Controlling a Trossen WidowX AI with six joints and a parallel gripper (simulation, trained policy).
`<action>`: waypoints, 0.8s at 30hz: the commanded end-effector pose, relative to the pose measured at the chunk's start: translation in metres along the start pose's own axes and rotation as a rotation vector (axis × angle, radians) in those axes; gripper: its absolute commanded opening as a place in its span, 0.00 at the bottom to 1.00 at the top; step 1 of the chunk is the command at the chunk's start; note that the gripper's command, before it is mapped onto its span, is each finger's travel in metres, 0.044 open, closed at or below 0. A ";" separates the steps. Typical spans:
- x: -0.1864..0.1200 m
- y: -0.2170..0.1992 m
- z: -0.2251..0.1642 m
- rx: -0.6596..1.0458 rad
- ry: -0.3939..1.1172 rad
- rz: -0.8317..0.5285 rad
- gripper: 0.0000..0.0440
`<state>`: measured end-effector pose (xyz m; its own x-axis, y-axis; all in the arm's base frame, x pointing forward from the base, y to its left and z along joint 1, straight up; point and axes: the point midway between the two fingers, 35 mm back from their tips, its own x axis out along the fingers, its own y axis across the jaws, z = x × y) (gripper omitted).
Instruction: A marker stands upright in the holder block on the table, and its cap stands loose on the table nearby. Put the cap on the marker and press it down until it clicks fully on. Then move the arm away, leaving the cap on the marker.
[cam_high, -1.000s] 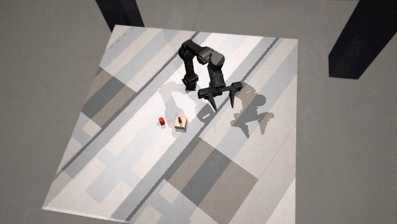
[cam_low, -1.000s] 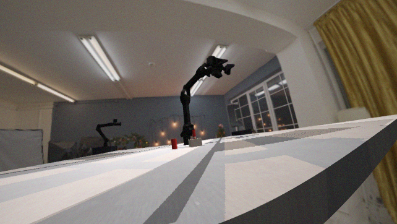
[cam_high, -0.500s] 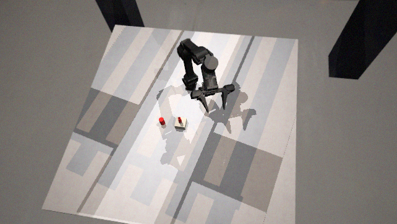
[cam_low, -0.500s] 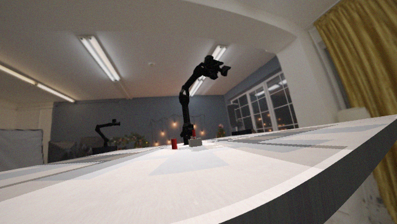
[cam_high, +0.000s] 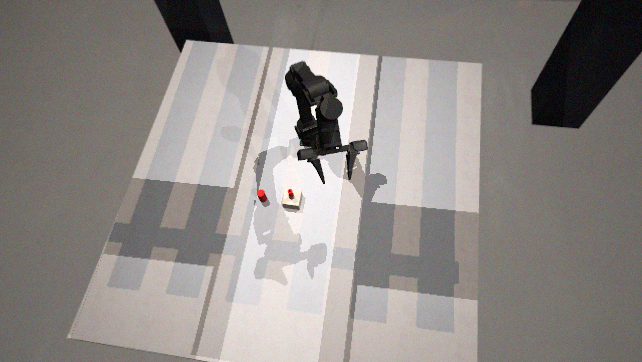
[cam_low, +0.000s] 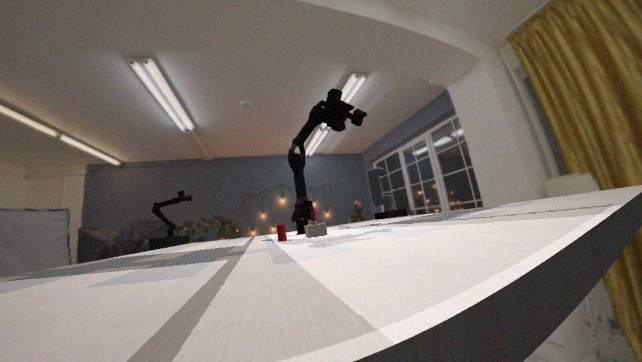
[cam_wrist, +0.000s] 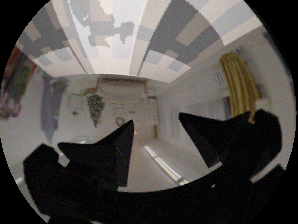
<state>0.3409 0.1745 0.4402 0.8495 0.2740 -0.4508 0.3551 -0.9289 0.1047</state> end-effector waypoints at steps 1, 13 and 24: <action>-0.003 0.005 0.005 0.009 -0.019 0.001 0.76; -0.002 0.026 0.028 0.030 -0.114 0.020 0.76; -0.001 0.044 0.049 0.058 -0.202 0.039 0.76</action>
<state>0.3375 0.1245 0.4048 0.7740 0.1905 -0.6038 0.2998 -0.9502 0.0846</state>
